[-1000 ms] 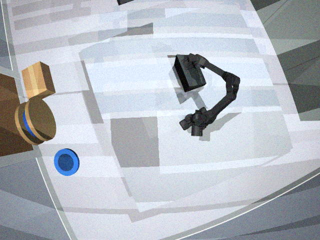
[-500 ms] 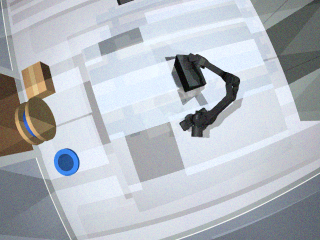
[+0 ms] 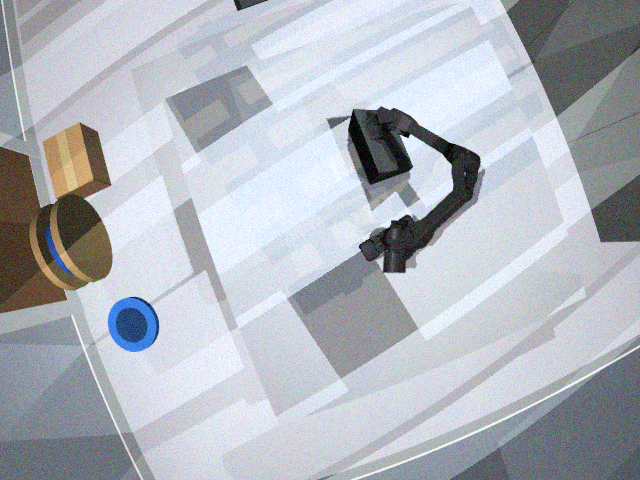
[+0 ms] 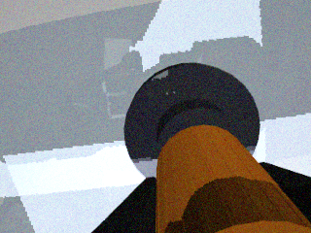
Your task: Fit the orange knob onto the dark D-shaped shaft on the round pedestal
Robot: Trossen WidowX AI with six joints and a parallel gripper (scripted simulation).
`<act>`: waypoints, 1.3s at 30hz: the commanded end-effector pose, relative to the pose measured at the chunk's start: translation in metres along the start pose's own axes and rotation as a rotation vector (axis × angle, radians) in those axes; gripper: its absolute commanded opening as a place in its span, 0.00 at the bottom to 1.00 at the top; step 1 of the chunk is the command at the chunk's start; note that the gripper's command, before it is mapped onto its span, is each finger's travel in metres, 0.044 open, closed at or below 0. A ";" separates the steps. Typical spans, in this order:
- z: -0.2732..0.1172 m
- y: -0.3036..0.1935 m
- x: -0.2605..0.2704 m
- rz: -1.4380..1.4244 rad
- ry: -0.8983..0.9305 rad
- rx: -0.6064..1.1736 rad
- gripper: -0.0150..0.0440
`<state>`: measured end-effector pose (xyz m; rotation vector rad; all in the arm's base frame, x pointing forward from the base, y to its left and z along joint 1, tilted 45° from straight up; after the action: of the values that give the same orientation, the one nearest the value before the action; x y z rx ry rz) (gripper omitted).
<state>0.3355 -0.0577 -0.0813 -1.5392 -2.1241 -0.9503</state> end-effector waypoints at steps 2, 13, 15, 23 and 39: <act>-0.003 -0.002 -0.001 0.001 -0.002 -0.009 0.25; 0.000 0.000 -0.003 0.001 -0.002 -0.009 0.25; 0.001 0.000 -0.003 0.001 -0.001 -0.009 0.25; 0.001 0.000 -0.003 0.001 -0.001 -0.009 0.25; -0.004 0.001 0.001 -0.209 -0.002 -0.009 0.25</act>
<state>0.3347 -0.0588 -0.0798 -1.4091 -2.2548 -0.9975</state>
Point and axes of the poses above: the point midway between the two fingers, 35 mm back from their tips, its own z axis out along the fingers, its own x axis across the jaws, y = z × x, the point moved 2 cm from there along -z, back along the fingers, and after that the axes turned 13 degrees about -z, right-handed, at the moved point
